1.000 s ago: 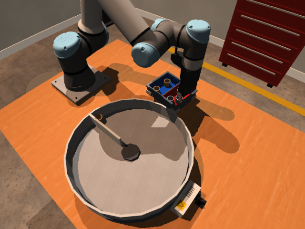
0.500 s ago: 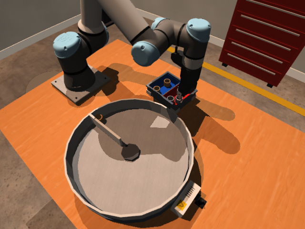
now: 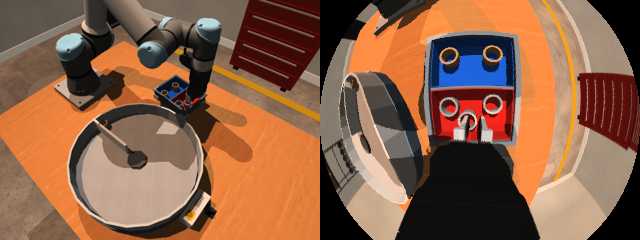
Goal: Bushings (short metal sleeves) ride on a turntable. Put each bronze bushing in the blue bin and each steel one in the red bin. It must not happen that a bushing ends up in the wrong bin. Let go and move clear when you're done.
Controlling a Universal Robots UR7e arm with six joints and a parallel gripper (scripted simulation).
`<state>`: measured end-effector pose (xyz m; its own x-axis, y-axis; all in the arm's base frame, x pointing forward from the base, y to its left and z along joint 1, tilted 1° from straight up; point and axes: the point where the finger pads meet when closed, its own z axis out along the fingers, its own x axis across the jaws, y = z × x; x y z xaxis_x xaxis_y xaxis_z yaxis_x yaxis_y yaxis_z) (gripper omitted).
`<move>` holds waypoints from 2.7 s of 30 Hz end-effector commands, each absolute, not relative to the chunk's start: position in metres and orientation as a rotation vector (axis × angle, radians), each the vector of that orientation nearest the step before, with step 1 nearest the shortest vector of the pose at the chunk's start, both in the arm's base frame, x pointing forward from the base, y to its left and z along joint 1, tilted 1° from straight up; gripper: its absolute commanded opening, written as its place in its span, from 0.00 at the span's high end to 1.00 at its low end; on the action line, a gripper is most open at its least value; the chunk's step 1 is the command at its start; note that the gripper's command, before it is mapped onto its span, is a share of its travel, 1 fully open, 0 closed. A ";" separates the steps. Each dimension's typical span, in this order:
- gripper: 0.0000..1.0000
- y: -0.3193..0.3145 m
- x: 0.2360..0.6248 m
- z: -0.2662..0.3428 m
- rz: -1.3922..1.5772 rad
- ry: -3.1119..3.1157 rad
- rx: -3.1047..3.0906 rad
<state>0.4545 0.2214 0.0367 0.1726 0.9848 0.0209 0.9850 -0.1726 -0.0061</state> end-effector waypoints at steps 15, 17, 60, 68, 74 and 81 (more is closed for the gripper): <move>0.58 0.221 0.455 0.042 -0.021 -2.009 -2.392; 0.58 0.221 0.455 0.054 -0.021 -2.009 -2.392; 0.58 0.219 0.455 0.161 -0.022 -2.009 -2.392; 0.58 0.219 0.455 0.161 -0.022 -2.009 -2.392; 0.58 0.219 0.455 0.161 -0.022 -2.009 -2.392; 0.58 0.219 0.455 0.161 -0.022 -2.009 -2.392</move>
